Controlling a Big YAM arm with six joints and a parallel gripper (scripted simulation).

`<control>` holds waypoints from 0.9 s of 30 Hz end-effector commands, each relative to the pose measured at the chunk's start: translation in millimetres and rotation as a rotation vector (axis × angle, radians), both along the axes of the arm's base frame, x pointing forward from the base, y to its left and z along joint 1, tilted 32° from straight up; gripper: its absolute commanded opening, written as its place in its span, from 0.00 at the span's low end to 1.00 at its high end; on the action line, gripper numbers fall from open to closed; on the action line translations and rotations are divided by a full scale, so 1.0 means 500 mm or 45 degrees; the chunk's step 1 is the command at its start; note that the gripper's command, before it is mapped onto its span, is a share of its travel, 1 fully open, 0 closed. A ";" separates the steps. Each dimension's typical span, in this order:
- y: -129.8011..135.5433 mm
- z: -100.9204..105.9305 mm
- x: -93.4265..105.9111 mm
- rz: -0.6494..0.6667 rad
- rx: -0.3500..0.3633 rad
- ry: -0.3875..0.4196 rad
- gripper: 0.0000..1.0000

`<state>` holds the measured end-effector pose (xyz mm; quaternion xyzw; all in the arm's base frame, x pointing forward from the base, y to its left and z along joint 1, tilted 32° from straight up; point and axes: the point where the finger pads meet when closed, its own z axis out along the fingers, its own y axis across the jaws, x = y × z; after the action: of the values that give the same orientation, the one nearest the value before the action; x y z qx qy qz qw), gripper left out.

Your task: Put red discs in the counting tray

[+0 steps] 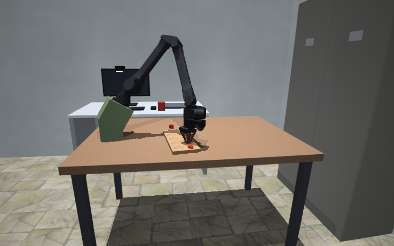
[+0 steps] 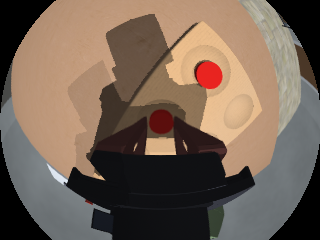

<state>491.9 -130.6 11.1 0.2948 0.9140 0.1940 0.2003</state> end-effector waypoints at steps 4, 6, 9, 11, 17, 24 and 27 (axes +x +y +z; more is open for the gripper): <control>-0.005 0.004 0.034 0.002 -0.012 -0.022 0.33; -0.005 0.004 0.034 0.002 -0.012 -0.022 0.33; -0.005 0.004 0.034 0.002 -0.012 -0.022 0.33; -0.005 0.004 0.034 0.002 -0.012 -0.022 0.33; -0.039 0.060 0.018 -0.014 -0.030 -0.055 0.33; -0.074 0.192 -0.055 -0.013 -0.038 -0.063 0.33; -0.082 0.225 -0.072 -0.013 -0.040 -0.064 0.33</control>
<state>450.2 -156.4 83.1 0.3076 0.9101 0.1927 0.1999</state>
